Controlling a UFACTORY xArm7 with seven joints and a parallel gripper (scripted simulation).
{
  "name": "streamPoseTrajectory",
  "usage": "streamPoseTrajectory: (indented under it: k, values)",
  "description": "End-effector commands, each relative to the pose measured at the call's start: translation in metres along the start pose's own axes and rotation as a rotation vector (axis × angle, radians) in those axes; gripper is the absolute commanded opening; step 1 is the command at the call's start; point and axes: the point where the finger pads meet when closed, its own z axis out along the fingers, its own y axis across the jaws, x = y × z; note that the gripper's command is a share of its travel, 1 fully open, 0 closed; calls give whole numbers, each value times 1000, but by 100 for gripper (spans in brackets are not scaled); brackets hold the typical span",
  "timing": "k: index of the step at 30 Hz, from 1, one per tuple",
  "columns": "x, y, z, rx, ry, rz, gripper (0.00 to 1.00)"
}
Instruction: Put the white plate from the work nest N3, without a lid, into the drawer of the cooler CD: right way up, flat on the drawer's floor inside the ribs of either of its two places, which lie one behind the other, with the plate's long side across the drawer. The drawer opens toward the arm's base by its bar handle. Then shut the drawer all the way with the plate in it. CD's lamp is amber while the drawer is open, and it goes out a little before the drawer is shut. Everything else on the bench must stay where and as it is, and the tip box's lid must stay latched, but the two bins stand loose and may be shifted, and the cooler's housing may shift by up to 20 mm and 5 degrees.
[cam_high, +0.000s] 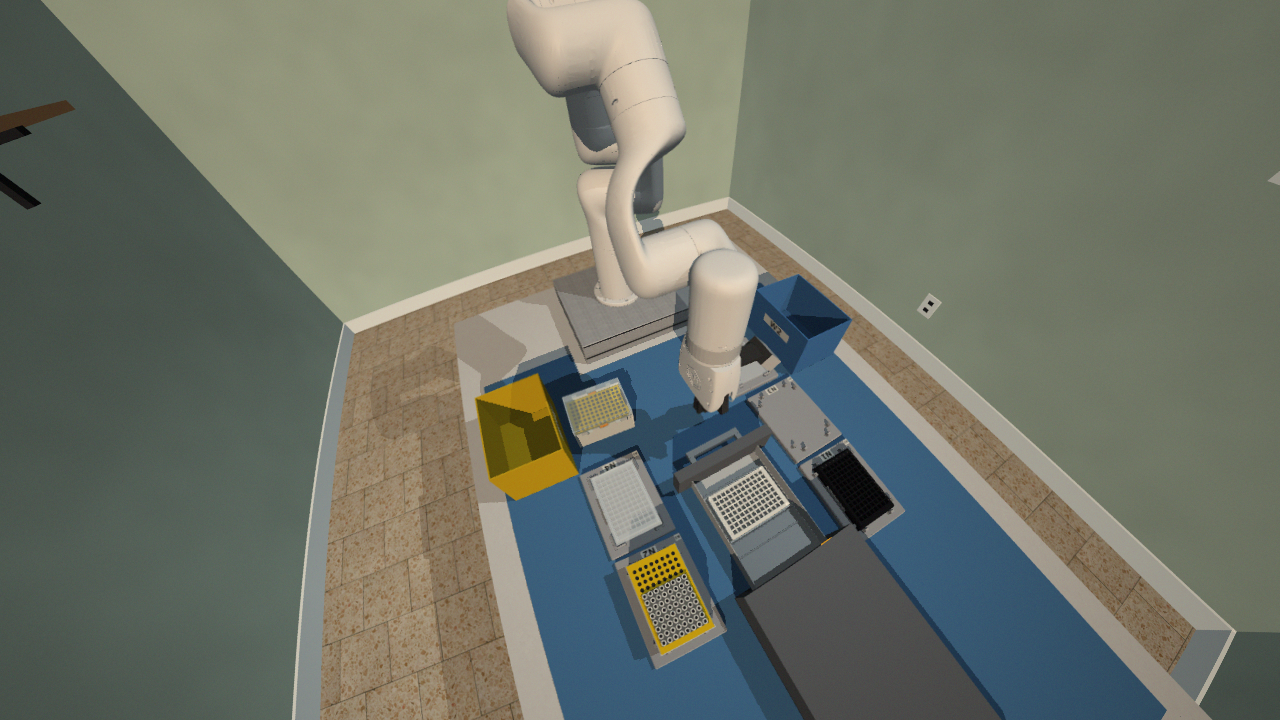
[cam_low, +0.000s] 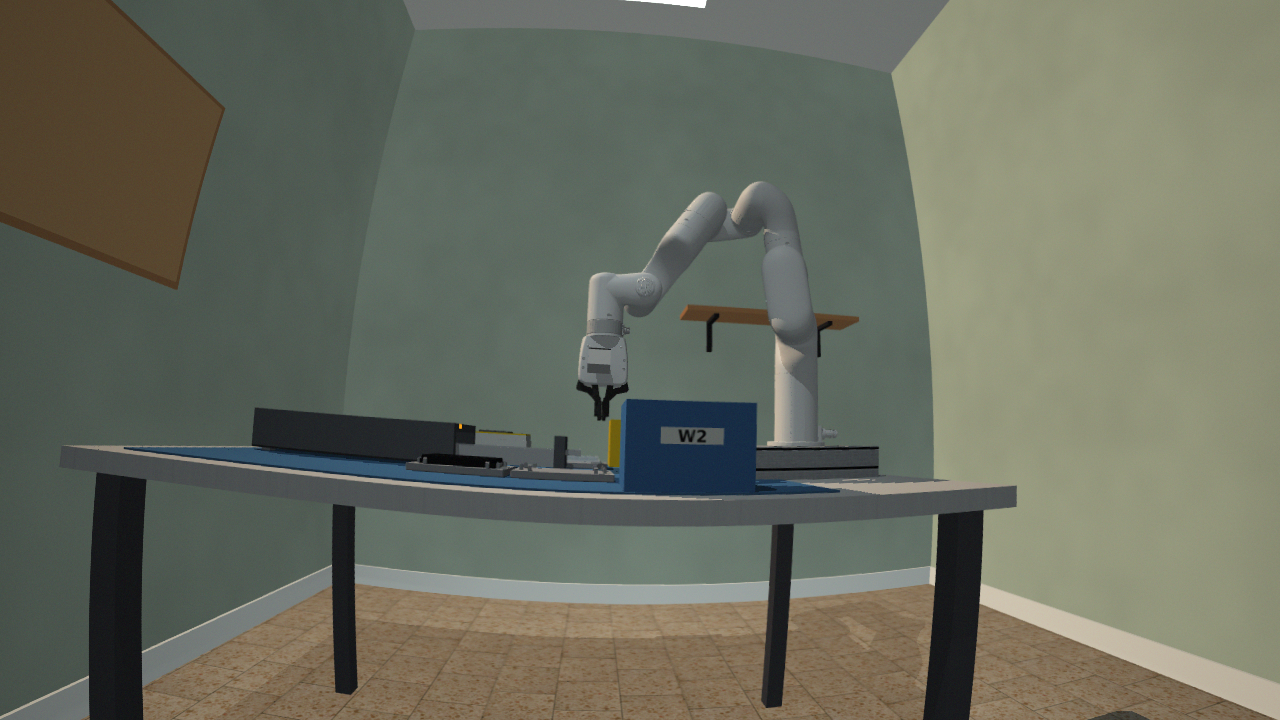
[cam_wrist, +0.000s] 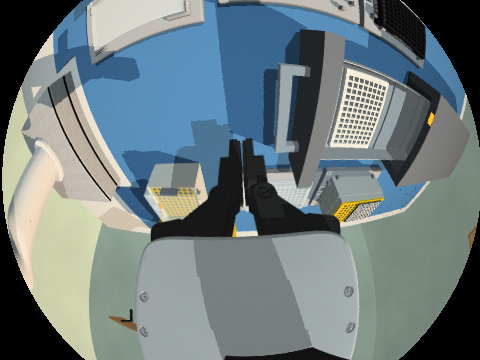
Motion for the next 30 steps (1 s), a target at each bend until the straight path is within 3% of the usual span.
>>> streamPoseTrajectory:
  k: [1,30]
  values:
    - [0,2,6,-4,-1,0,0]
    - [0,2,48,-4,-1,0,0]
